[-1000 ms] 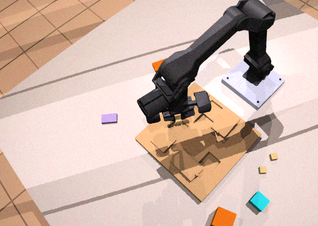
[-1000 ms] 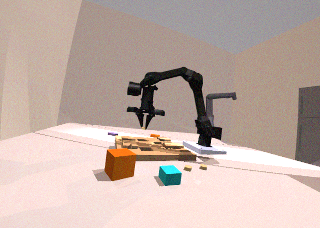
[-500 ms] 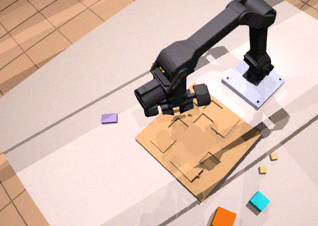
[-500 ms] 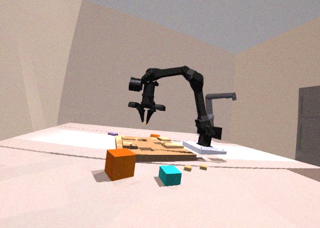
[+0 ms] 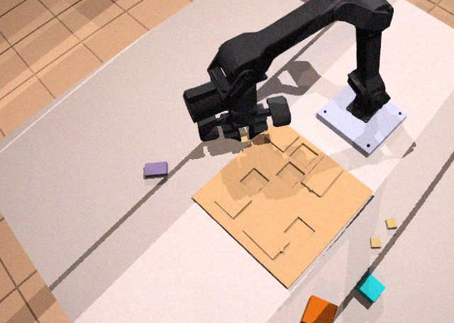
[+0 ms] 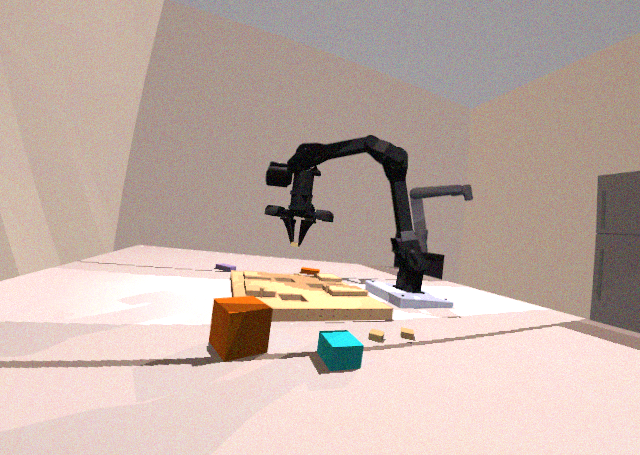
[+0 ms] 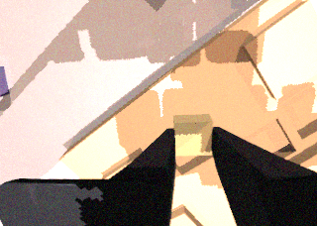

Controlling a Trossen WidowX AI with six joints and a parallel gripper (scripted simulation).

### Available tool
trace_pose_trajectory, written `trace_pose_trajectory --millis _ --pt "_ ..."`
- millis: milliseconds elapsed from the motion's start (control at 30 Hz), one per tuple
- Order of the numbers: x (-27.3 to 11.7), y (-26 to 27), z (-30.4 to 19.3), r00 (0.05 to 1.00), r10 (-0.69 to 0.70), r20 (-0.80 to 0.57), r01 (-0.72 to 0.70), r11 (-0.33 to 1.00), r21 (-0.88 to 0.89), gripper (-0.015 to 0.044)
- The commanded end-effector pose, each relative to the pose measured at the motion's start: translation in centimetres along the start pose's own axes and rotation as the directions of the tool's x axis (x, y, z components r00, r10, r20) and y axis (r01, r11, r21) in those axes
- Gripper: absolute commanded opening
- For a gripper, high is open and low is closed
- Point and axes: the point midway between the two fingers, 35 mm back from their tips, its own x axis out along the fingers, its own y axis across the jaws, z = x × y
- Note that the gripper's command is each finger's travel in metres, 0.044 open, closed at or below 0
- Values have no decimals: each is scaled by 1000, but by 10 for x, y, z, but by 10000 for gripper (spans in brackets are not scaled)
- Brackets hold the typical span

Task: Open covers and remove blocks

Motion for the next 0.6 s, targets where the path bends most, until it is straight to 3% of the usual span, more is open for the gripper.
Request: trace_pose_trajectory --millis 0,567 --pt "-3 -1 17 1000 10 2 -10 1000 -1 80" --pt "-2 -12 83 1000 9 9 -9 1000 -1 80"
